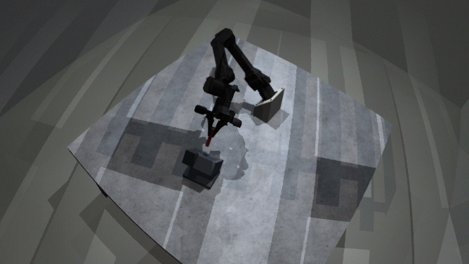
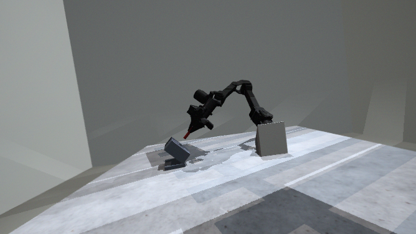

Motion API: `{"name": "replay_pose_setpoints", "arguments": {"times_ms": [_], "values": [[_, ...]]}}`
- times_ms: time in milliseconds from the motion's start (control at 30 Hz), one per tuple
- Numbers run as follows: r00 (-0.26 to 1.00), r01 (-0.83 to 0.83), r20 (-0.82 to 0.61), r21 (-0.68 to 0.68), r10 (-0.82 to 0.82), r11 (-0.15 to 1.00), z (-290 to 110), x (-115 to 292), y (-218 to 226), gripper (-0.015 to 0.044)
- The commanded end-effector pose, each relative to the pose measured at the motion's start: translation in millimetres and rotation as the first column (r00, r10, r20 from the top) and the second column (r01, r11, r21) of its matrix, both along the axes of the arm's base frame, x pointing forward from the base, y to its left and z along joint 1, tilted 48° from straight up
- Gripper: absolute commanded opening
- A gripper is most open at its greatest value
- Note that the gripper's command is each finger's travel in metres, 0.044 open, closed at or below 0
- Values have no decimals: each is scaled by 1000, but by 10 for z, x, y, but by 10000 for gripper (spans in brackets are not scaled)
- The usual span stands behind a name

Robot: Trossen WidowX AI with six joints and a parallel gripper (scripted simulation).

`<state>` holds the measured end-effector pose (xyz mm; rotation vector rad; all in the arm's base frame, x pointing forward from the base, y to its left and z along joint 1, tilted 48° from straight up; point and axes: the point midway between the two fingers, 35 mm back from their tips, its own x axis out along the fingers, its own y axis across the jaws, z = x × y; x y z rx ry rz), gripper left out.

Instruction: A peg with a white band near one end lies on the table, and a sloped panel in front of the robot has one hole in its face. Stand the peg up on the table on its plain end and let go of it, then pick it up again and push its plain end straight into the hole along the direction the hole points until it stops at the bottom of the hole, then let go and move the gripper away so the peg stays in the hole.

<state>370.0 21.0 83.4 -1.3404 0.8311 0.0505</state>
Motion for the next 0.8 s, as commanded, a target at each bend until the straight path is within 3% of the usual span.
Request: {"name": "replay_pose_setpoints", "arguments": {"times_ms": [0,767], "values": [[1000,-3,-10,0,3,1000,-78,3,-19,0],[1000,1,-1,10,-1,1000,-120,79,-62,0]]}}
